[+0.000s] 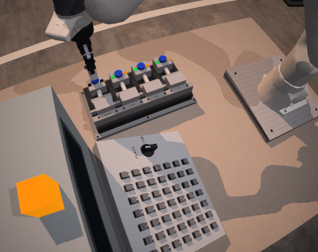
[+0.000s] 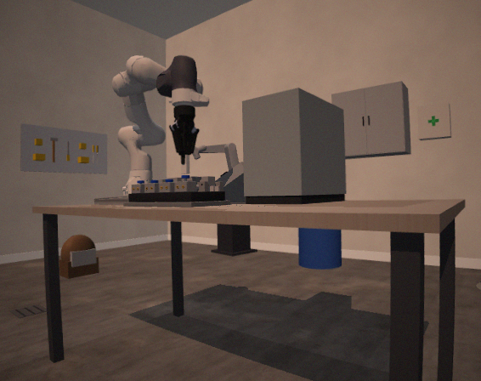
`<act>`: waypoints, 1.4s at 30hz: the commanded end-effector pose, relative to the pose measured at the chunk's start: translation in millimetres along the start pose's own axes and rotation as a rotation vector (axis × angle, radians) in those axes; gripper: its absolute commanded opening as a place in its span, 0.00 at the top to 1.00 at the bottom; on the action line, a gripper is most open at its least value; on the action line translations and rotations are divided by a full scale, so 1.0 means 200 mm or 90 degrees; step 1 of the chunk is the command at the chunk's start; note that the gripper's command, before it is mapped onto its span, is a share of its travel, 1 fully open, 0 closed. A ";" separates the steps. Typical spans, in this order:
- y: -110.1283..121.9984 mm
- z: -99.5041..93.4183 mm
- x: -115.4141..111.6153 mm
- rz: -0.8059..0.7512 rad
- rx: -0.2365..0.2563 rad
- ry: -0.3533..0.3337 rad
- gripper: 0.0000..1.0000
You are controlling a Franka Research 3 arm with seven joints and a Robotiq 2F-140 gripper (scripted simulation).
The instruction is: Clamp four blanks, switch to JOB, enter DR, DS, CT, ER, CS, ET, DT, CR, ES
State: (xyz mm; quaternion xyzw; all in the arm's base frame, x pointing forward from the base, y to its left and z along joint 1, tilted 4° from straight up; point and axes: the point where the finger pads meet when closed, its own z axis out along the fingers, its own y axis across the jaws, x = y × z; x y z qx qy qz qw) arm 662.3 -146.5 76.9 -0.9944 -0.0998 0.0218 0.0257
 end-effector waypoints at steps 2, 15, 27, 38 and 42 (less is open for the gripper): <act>0.00 0.01 0.00 0.002 -0.001 0.000 1.00; 0.00 0.04 0.00 0.002 -0.001 0.000 1.00; 0.00 0.08 0.00 0.002 -0.001 0.000 1.00; 0.00 0.08 0.00 0.002 -0.001 0.000 1.00; 0.00 0.08 0.00 0.002 -0.001 0.000 1.00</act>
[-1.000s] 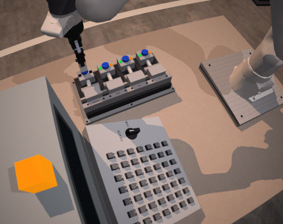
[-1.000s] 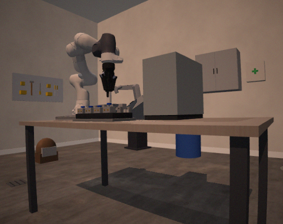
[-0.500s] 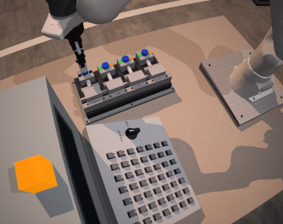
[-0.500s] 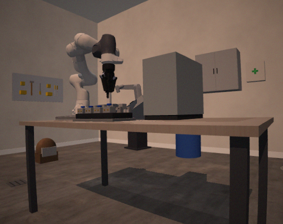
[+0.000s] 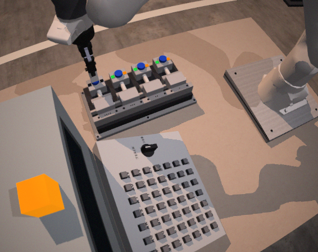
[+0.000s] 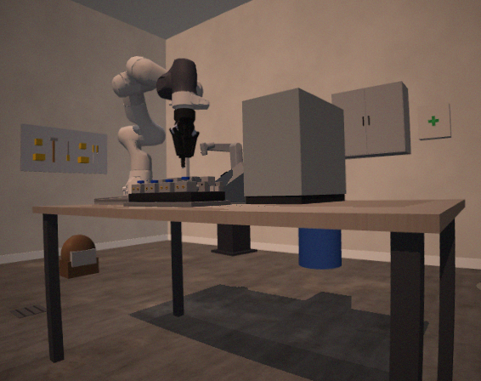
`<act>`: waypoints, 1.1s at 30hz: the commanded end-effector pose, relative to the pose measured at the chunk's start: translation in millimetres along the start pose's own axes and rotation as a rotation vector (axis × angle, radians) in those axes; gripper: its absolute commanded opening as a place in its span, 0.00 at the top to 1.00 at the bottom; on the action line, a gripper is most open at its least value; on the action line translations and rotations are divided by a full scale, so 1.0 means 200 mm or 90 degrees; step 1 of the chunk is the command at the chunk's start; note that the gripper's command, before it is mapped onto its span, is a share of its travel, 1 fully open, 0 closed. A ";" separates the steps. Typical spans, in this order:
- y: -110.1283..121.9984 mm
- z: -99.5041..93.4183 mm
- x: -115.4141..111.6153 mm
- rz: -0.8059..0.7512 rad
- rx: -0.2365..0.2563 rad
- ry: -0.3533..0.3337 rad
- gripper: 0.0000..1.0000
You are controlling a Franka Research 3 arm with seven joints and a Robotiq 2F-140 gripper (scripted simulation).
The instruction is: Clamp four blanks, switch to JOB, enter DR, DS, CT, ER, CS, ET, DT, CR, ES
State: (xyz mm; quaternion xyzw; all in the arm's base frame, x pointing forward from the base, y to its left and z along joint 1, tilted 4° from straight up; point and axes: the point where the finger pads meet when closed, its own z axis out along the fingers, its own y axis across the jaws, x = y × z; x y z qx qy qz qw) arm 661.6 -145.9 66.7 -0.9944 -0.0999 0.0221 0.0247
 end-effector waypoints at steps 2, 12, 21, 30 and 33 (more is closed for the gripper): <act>0.00 0.03 0.00 0.002 0.000 0.000 1.00; 0.00 0.03 0.00 0.002 0.000 0.000 1.00; 0.00 0.00 0.00 0.002 0.000 0.000 1.00; 0.00 0.00 0.00 0.002 0.000 0.000 1.00; 0.00 0.00 0.00 0.002 0.000 0.000 1.00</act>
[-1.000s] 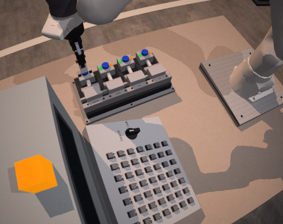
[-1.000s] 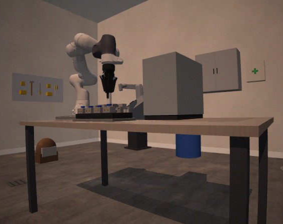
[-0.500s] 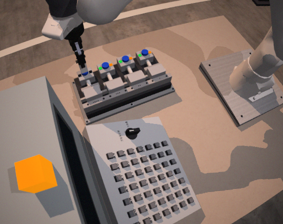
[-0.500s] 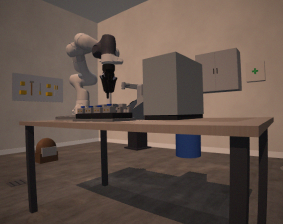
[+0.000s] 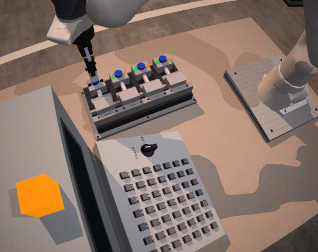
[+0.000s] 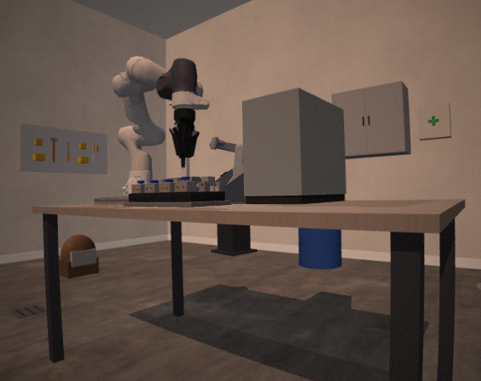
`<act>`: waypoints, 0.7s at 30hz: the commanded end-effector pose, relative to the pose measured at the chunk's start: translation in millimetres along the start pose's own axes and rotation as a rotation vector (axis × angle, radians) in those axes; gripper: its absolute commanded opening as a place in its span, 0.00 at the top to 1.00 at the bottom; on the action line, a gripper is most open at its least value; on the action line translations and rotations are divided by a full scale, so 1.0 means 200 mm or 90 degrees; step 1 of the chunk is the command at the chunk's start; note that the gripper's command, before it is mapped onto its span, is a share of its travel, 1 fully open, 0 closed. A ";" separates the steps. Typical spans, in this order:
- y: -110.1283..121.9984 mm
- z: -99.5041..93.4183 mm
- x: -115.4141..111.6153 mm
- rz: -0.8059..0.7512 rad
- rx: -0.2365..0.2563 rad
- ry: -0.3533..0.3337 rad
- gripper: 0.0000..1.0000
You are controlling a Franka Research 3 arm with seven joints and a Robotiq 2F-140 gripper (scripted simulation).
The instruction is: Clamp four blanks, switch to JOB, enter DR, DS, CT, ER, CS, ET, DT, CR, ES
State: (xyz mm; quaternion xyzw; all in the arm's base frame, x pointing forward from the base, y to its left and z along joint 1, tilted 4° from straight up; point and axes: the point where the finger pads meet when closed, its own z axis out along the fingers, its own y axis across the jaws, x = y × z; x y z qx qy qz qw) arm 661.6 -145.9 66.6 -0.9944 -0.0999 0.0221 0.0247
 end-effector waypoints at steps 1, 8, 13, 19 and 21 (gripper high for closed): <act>0.00 0.00 0.00 0.002 0.000 0.000 1.00; 0.00 0.01 0.00 0.002 0.000 0.000 1.00; 0.00 0.02 0.00 0.002 0.000 0.000 1.00; 0.00 0.04 0.00 0.002 0.000 0.000 1.00; 0.00 0.04 0.00 0.002 0.000 0.000 1.00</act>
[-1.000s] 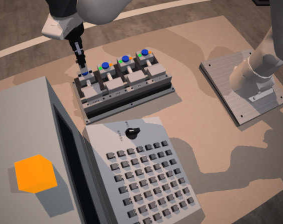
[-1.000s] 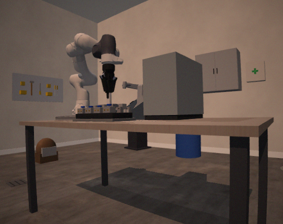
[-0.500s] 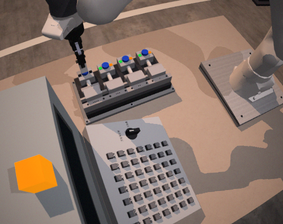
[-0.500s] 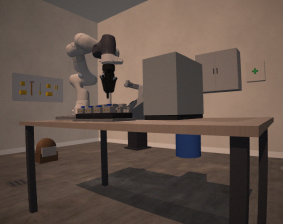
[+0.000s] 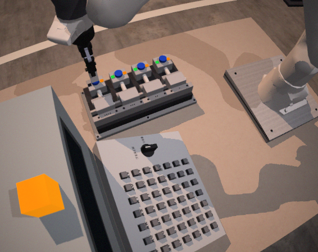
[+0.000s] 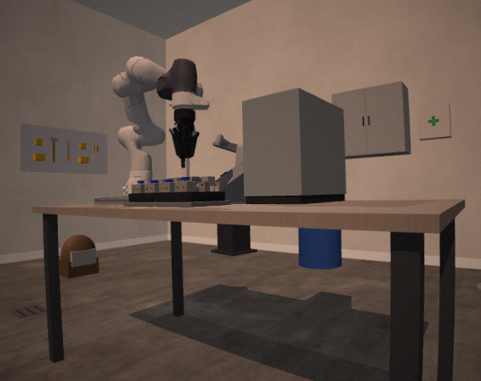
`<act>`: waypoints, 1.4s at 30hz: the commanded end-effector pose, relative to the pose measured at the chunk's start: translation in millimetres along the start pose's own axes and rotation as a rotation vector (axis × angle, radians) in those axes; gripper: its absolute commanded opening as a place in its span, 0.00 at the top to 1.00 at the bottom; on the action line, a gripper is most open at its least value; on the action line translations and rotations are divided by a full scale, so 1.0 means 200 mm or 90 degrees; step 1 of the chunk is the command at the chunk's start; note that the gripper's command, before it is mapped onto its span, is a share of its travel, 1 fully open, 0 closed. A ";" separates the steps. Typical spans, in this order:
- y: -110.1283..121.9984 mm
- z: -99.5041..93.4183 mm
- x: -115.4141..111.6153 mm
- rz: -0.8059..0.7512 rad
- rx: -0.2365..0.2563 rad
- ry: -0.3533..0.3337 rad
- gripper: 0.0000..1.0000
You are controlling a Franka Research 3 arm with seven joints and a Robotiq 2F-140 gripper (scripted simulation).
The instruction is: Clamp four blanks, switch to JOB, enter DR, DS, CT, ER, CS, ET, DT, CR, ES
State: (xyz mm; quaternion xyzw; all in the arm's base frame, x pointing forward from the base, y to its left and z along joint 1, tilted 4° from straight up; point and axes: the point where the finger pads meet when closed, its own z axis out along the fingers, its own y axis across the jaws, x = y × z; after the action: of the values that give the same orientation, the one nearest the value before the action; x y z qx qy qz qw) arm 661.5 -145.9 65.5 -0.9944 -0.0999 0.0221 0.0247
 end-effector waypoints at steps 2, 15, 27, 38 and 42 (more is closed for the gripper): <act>0.00 0.04 0.00 0.002 0.000 0.000 1.00; 0.00 0.05 0.00 0.002 0.000 0.000 1.00; 0.00 0.05 0.00 0.002 0.000 0.000 1.00; 0.00 0.02 0.00 0.002 0.000 0.000 1.00; 0.00 0.00 0.00 0.002 0.000 0.000 1.00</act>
State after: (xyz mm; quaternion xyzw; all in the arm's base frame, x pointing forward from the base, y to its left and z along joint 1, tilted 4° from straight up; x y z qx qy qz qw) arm 661.3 -145.8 62.3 -0.9945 -0.0997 0.0222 0.0245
